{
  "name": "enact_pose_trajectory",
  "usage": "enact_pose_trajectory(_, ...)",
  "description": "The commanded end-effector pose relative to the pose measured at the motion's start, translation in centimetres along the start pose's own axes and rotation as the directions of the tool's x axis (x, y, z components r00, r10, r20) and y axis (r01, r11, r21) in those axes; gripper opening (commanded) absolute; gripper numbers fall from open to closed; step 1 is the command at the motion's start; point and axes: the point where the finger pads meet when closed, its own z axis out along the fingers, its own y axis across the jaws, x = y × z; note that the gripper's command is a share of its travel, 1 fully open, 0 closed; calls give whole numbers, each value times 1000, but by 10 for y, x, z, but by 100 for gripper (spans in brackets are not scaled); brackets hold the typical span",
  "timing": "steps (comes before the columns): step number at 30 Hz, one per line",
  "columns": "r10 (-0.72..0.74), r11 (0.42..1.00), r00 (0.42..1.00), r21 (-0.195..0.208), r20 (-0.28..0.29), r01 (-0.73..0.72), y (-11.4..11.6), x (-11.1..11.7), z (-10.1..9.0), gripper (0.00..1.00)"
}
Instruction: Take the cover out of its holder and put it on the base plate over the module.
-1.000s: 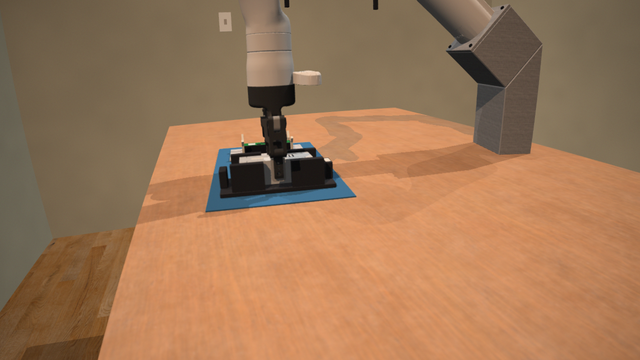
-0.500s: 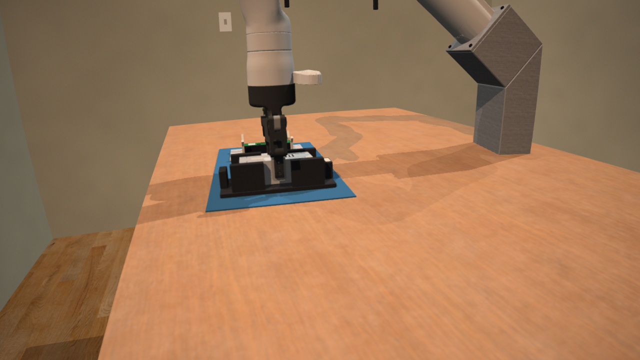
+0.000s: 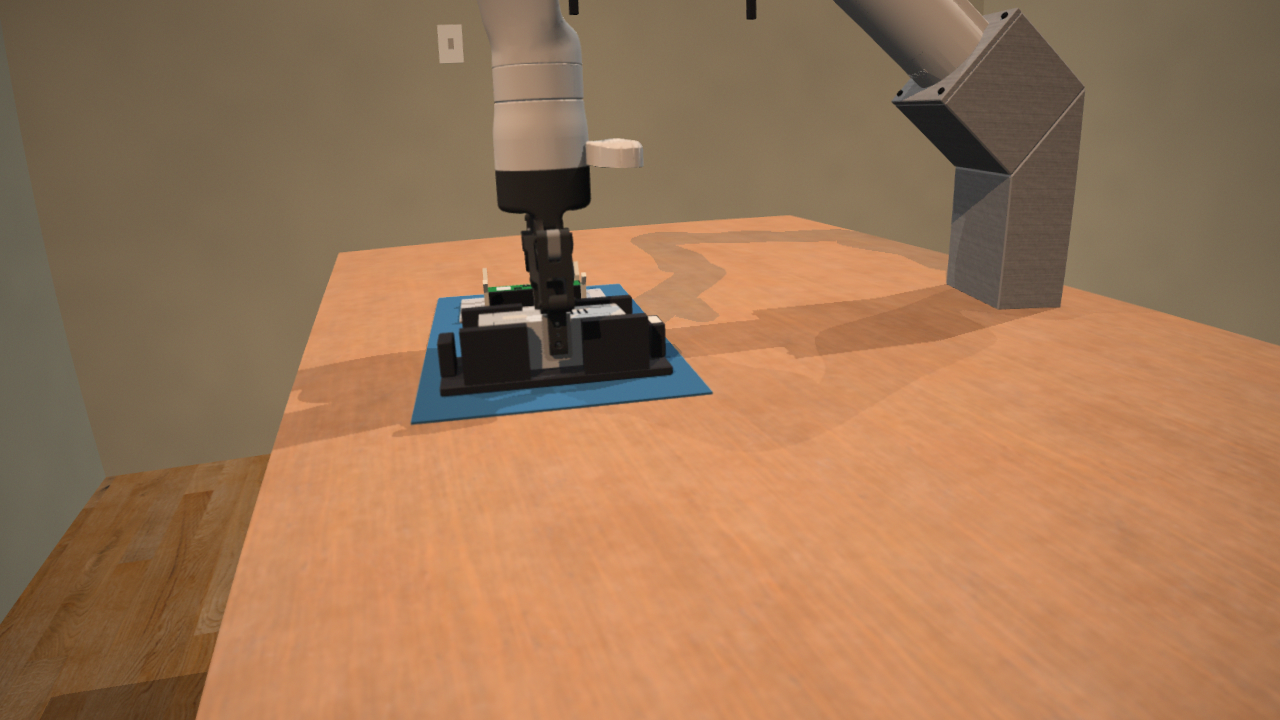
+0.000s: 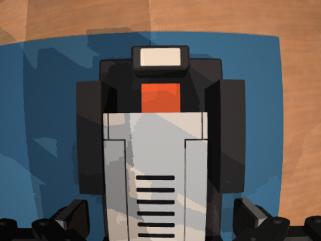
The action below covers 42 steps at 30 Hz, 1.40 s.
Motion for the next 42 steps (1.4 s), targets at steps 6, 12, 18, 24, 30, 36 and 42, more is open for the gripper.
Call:
enact_pose_trajectory(6, 0, 1000, 1000, -2, 1, 0, 1, 0, -1, 100)
enact_pose_trajectory(12, 0, 1000, 1000, -2, 1, 0, 1, 0, -1, 70)
enact_pose_trajectory(18, 0, 1000, 1000, -2, 1, 0, 1, 0, -1, 70)
enact_pose_trajectory(24, 0, 1000, 1000, -2, 1, 0, 1, 0, -1, 70)
enact_pose_trajectory(30, 0, 1000, 1000, -2, 1, 0, 1, 0, -1, 70)
enact_pose_trajectory(36, 0, 1000, 1000, -2, 1, 0, 1, 0, -1, 70)
enact_pose_trajectory(42, 0, 1000, 1000, -2, 1, 0, 1, 0, -1, 0)
